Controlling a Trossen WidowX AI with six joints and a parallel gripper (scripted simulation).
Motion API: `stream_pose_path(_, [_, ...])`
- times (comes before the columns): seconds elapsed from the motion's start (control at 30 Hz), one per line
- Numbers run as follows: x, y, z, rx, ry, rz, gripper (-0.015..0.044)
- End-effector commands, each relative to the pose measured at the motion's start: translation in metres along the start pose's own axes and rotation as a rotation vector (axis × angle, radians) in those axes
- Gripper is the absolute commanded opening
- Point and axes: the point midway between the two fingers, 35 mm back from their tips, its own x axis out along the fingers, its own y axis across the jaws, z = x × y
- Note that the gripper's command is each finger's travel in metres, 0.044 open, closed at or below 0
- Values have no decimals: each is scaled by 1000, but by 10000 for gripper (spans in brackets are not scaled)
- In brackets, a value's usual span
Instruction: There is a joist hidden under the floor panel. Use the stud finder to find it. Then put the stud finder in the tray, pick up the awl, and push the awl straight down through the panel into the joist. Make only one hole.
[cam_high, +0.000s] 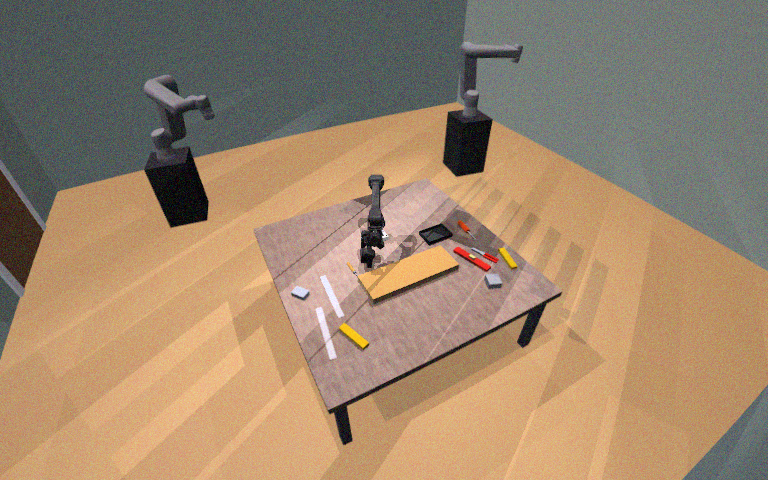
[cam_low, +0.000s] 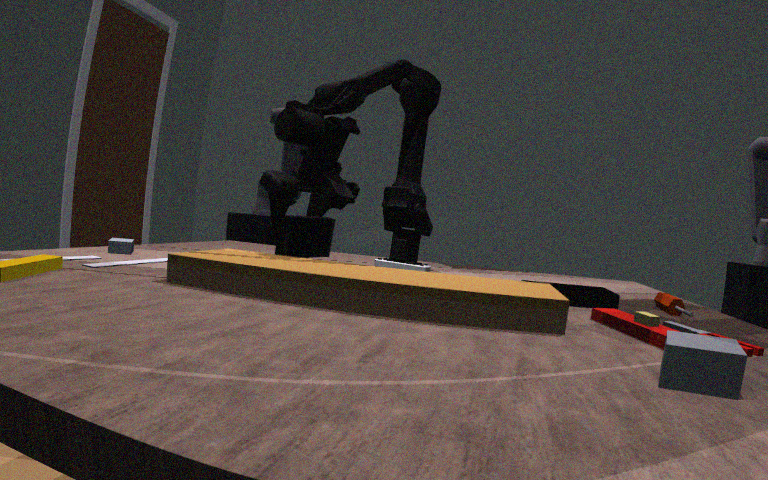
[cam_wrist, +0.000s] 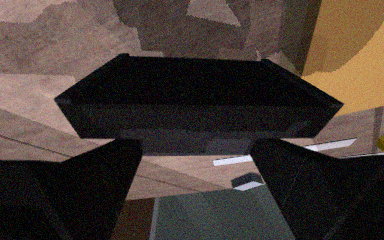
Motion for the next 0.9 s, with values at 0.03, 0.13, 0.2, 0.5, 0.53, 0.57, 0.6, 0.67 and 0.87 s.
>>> stream_pose_path(0.03, [0, 0, 1, 3, 38, 0, 0])
stream_pose_path(0.13, [0, 0, 1, 4, 62, 1, 0])
stream_pose_path(0.2, [0, 0, 2, 4, 77, 1, 0])
stream_pose_path(0.5, [0, -1, 4, 6, 149, -4, 0])
stream_pose_path(0.53, [0, -1, 4, 6, 157, -5, 0])
stream_pose_path(0.57, [0, -1, 4, 6, 158, -5, 0])
stream_pose_path(0.6, [0, -1, 4, 6, 161, -4, 0])
stream_pose_path(0.67, [0, -1, 4, 6, 171, -3, 0])
stream_pose_path(0.87, [1, 0, 6, 8, 219, 1, 0])
